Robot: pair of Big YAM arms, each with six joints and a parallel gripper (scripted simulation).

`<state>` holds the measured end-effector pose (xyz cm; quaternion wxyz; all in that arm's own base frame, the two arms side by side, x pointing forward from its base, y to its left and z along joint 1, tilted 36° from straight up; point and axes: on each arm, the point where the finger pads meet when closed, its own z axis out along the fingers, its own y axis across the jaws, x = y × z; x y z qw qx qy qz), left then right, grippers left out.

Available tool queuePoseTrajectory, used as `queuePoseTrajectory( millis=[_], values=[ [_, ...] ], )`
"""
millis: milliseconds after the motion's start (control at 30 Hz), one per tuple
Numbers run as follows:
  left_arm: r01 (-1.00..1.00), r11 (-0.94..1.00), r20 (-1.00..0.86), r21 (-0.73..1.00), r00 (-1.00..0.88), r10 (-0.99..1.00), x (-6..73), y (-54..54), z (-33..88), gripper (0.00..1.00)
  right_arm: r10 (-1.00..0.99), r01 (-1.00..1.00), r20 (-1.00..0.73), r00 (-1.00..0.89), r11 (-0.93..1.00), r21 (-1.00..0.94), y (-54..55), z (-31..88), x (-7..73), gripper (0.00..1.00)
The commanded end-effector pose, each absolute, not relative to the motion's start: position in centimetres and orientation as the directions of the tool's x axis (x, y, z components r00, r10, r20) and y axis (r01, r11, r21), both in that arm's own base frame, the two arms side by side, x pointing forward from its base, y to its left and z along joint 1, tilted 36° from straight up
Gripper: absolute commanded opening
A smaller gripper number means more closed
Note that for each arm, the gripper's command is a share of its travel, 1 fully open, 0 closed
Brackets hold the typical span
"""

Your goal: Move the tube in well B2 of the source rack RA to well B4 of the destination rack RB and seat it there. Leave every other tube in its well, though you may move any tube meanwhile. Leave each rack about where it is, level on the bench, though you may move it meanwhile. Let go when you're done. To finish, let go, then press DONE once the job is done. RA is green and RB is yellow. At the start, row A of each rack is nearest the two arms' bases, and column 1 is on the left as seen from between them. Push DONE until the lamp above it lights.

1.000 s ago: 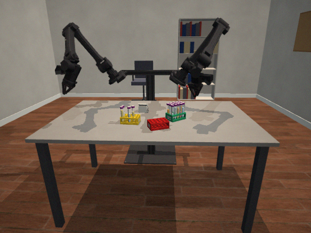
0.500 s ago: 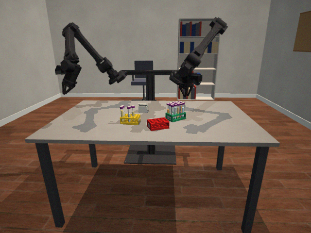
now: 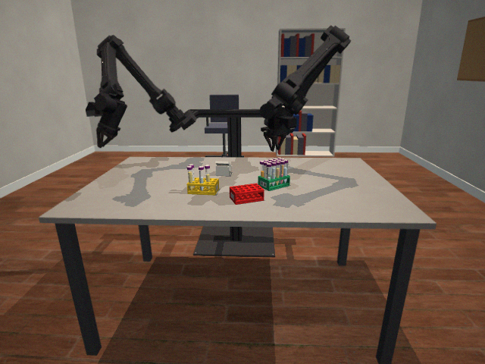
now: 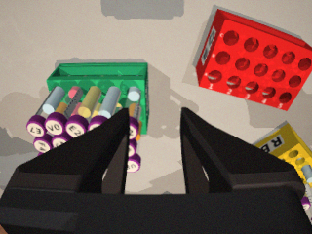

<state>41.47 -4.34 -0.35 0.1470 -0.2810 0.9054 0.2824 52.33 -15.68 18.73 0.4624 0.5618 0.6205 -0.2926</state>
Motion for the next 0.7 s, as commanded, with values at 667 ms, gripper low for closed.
queuePoseTrajectory(
  millis=[667],
  values=[
    [-0.342, 0.804, -0.323, 0.487, -0.925, -0.197, 38.8, -13.1, -7.1, 0.3, 0.426, 0.962, -0.901, 0.083, 0.201, 0.184, -15.5, 19.9, 53.0, 0.3]
  ],
)
